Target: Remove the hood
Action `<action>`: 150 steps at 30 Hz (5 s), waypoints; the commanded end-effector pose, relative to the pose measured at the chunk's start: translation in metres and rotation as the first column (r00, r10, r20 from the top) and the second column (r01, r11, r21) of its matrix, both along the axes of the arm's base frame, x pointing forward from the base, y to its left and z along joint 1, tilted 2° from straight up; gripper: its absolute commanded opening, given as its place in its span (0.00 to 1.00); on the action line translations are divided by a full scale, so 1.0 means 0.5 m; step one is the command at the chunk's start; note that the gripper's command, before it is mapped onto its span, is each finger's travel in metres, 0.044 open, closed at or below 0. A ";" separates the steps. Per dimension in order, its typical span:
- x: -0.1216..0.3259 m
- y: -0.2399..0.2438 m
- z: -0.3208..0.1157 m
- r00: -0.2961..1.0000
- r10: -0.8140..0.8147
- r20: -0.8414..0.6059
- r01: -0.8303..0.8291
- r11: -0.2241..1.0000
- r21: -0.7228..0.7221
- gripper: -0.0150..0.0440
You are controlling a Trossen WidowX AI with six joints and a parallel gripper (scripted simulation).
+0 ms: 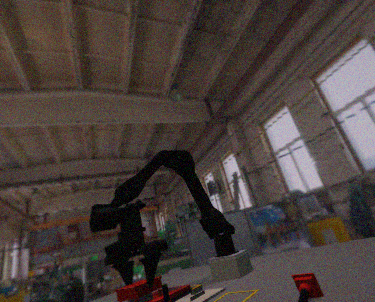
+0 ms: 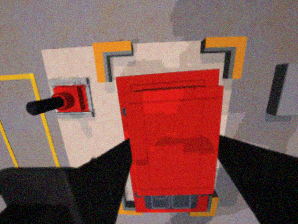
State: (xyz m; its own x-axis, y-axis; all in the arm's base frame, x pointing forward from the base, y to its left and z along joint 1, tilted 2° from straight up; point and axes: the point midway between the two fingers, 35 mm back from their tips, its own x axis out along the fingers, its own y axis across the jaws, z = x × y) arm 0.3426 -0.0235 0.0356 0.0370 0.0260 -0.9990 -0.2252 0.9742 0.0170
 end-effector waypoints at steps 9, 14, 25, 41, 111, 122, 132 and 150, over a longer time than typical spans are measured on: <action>0.003 -0.001 0.025 1.000 0.001 0.016 -0.001 1.000 -0.001 0.25; 0.003 -0.002 0.058 1.000 0.001 0.016 -0.001 1.000 -0.001 0.25; -0.001 0.005 0.094 1.000 -0.003 0.007 0.003 1.000 0.000 0.25; -0.020 0.167 0.102 1.000 -0.001 0.008 0.001 1.000 0.006 0.25; -0.133 0.423 0.052 1.000 0.002 0.009 -0.002 1.000 0.022 0.25; -0.132 0.424 0.032 1.000 0.002 0.009 -0.002 1.000 0.022 0.25; -0.132 0.424 0.015 1.000 0.002 0.009 -0.002 1.000 0.022 0.25; -0.133 0.424 -0.017 1.000 0.002 0.009 -0.002 1.000 0.022 0.25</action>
State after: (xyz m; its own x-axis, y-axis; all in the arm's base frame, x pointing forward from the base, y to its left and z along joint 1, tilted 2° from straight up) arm 0.2762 0.1891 0.0317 0.0464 0.0525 -0.9975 -0.2326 0.9717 0.0404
